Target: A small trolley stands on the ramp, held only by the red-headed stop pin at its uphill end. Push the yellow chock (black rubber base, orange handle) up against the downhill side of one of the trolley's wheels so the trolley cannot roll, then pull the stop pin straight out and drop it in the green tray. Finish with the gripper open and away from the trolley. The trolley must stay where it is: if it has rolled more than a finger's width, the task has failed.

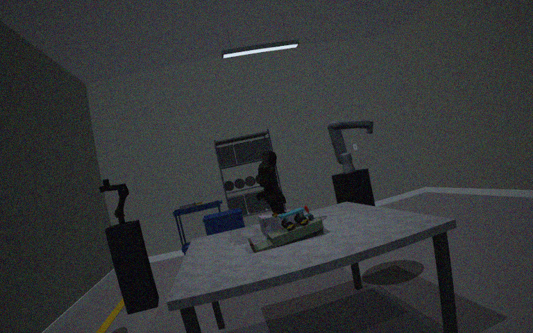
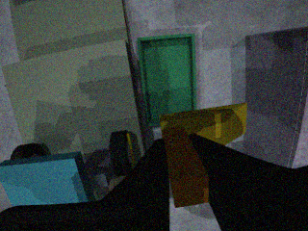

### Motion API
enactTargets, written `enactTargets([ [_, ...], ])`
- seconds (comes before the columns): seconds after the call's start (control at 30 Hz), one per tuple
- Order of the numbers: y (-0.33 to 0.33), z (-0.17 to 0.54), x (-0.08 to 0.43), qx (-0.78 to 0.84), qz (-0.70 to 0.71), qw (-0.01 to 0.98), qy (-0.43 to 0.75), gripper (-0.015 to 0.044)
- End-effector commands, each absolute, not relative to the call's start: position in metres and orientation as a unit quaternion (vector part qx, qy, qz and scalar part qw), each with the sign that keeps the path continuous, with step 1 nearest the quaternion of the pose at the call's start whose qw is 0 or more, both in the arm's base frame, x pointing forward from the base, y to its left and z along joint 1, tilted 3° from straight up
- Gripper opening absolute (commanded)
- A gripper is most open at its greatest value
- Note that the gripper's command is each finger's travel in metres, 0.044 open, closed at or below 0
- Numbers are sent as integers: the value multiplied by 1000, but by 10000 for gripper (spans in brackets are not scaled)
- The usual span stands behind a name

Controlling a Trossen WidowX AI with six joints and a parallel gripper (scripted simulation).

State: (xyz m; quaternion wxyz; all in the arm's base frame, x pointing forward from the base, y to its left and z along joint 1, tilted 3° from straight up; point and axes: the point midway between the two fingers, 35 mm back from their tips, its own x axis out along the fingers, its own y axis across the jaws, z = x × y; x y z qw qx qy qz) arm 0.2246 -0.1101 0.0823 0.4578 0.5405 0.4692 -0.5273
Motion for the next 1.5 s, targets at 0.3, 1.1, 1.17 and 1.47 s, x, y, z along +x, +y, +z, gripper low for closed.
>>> enactTargets([
  [0.3, -160, 77, 232, 537, -528, 462, 468, 0],
  [1.1, -179, 75, 235, 653, -640, 267, 305, 0],
  [1.17, -179, 75, 235, 663, -649, 242, 284, 0],
  [1.47, -180, 75, 235, 696, -683, 126, 184, 0],
])
